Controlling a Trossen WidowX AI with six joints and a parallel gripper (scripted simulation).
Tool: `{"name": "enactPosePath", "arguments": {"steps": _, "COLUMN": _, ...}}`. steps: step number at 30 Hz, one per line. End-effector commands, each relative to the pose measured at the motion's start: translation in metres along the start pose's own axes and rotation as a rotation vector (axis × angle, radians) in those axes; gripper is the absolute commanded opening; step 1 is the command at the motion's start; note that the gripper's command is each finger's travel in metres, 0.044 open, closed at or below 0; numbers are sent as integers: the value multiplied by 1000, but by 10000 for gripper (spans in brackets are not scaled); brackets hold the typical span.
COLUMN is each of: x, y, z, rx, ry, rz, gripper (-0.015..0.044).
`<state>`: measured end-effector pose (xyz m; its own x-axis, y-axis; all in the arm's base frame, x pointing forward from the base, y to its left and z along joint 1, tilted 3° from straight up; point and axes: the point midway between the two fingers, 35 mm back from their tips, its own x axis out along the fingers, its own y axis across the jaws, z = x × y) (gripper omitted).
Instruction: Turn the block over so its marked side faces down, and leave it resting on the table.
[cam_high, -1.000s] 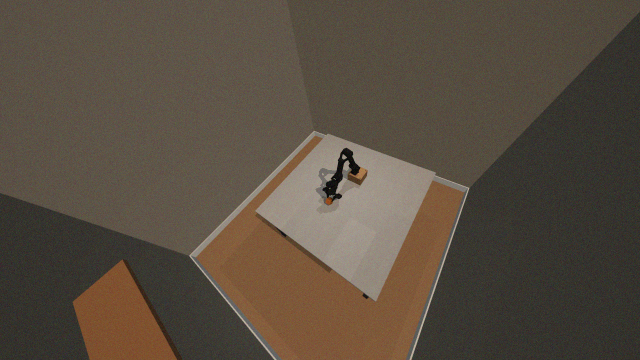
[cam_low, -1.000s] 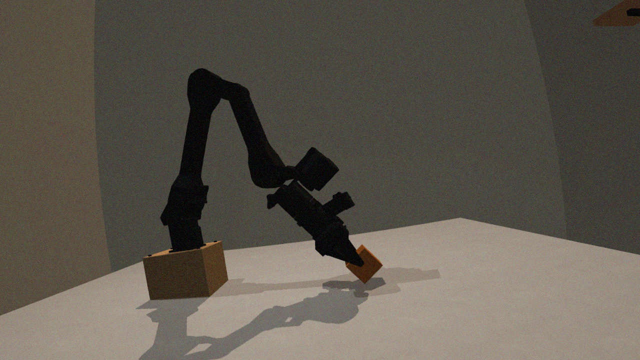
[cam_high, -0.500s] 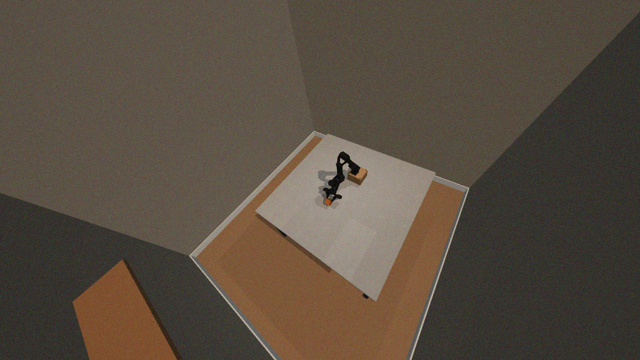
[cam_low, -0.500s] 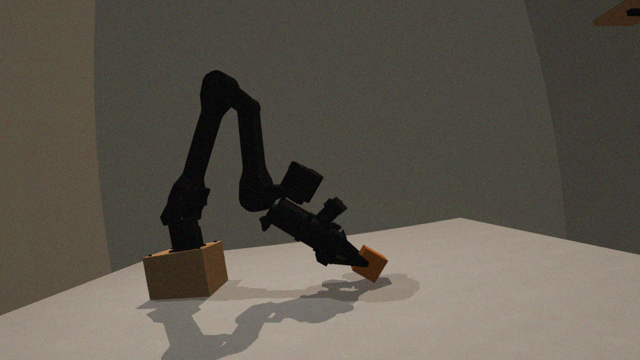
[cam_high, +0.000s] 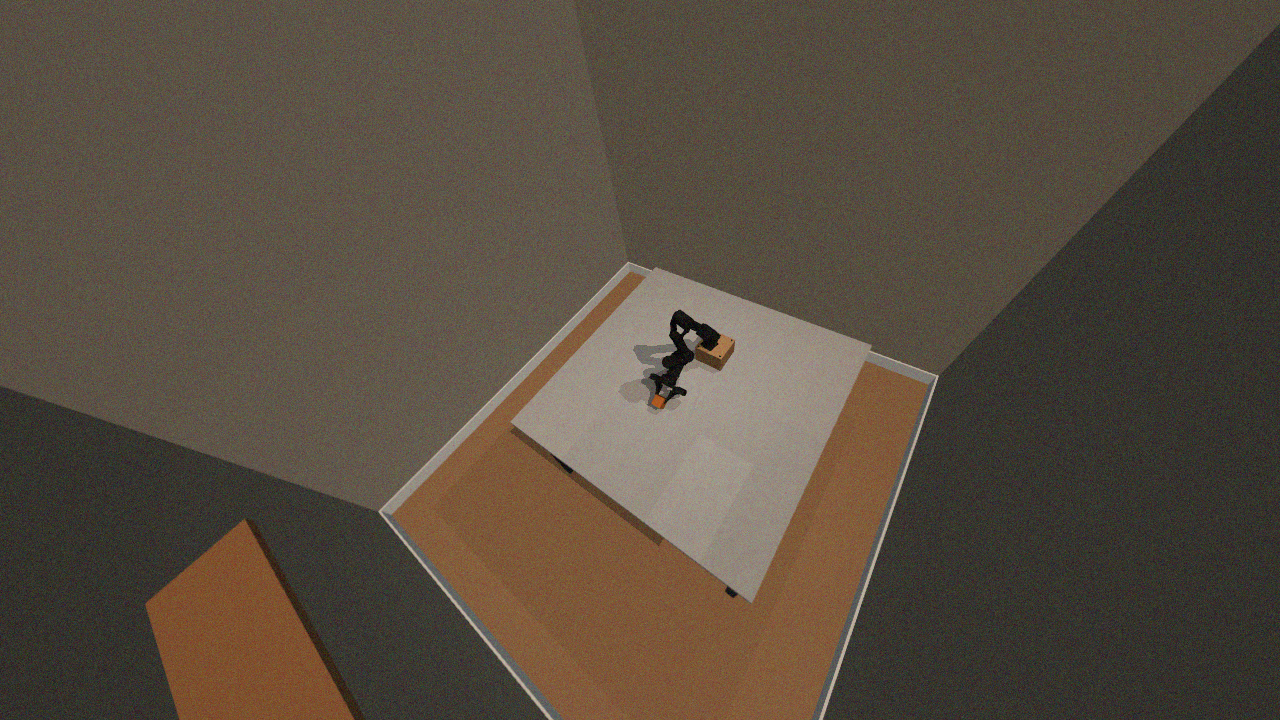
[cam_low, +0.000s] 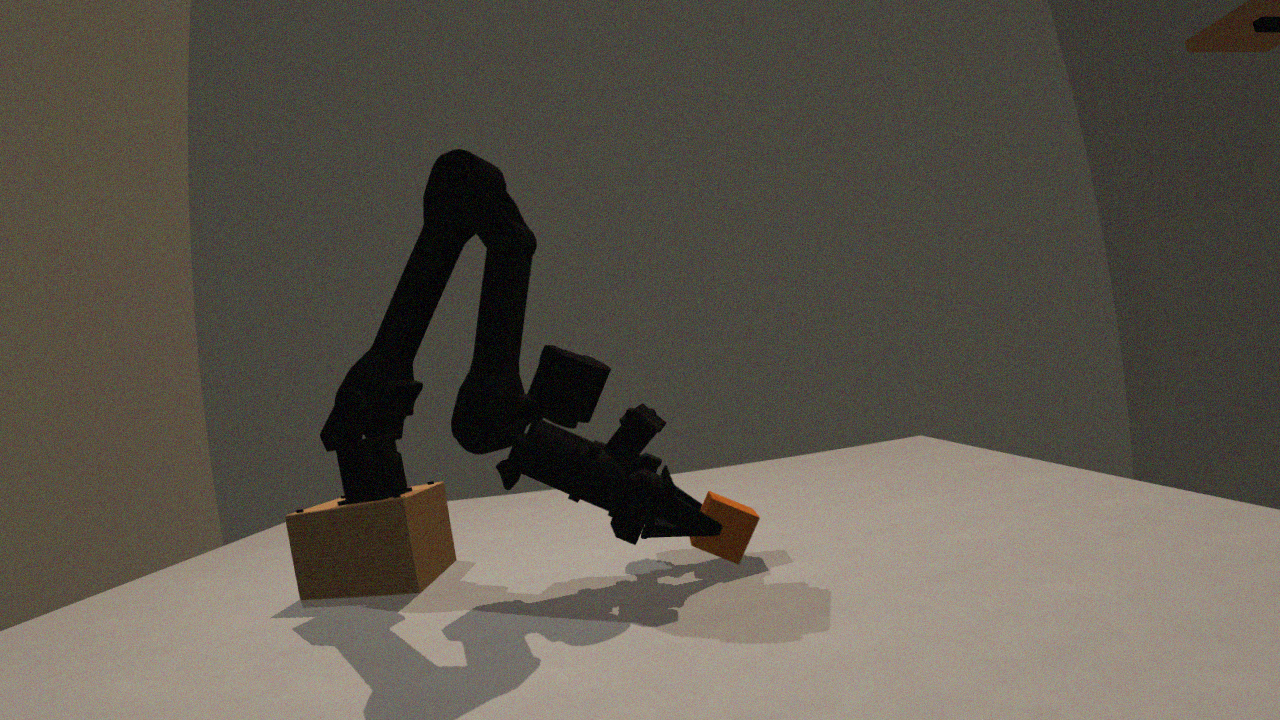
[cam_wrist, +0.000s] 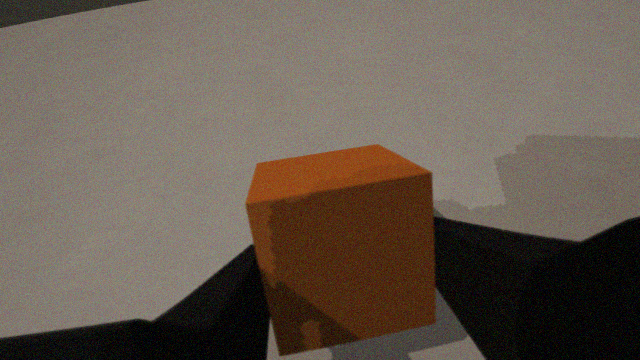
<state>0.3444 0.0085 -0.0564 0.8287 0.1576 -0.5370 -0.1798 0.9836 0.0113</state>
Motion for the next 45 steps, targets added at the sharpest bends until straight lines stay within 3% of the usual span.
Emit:
{"name": "enactPosePath", "arguments": {"steps": 1, "x": -4, "y": 1, "z": 2, "rx": 3, "ry": -32, "rz": 6, "gripper": 0}}
{"name": "enactPosePath", "arguments": {"steps": 14, "x": -4, "y": 1, "z": 2, "rx": 3, "ry": -34, "rz": 6, "gripper": 0}}
{"name": "enactPosePath", "arguments": {"steps": 31, "x": -4, "y": 1, "z": 2, "rx": 3, "ry": -34, "rz": 6, "gripper": 440}}
{"name": "enactPosePath", "arguments": {"steps": 45, "x": -4, "y": 1, "z": 2, "rx": 3, "ry": -34, "rz": 6, "gripper": 440}}
